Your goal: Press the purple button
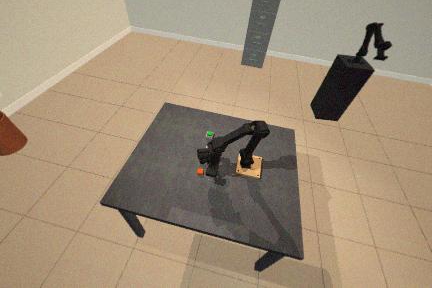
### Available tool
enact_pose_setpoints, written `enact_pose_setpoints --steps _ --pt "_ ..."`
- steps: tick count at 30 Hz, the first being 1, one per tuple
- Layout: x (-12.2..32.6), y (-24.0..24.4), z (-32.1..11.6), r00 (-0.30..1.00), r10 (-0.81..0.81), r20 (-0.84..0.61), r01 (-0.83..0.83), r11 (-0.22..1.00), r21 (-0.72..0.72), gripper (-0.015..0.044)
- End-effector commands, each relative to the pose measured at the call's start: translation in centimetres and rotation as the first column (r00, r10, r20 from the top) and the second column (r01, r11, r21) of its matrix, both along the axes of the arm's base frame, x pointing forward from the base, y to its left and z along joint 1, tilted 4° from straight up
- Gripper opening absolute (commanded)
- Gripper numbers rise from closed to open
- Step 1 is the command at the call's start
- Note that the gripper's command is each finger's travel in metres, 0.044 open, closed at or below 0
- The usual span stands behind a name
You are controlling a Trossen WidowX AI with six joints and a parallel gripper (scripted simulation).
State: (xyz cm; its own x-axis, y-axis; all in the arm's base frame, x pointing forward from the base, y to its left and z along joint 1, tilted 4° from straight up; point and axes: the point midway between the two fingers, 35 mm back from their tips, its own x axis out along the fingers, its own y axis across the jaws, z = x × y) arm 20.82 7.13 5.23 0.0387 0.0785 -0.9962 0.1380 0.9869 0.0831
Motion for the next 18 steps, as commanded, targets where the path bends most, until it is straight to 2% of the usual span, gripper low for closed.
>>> enact_pose_setpoints --steps 1,3,6,18 --pt "0.0 -0.1 1.0 1.000 -0.001 -0.002 0.001 1.000 0.001 0.0020" --pt "-0.2 -0.2 3.0 1.000 -0.003 -0.005 0.003 1.000 0.003 0.0020" --pt "-0.2 -0.2 3.3 1.000 -0.003 -0.005 0.003 1.000 0.003 0.0020" --pt "5.2 7.1 9.7 1.000 -0.003 -0.001 0.003 1.000 0.009 0.0335"
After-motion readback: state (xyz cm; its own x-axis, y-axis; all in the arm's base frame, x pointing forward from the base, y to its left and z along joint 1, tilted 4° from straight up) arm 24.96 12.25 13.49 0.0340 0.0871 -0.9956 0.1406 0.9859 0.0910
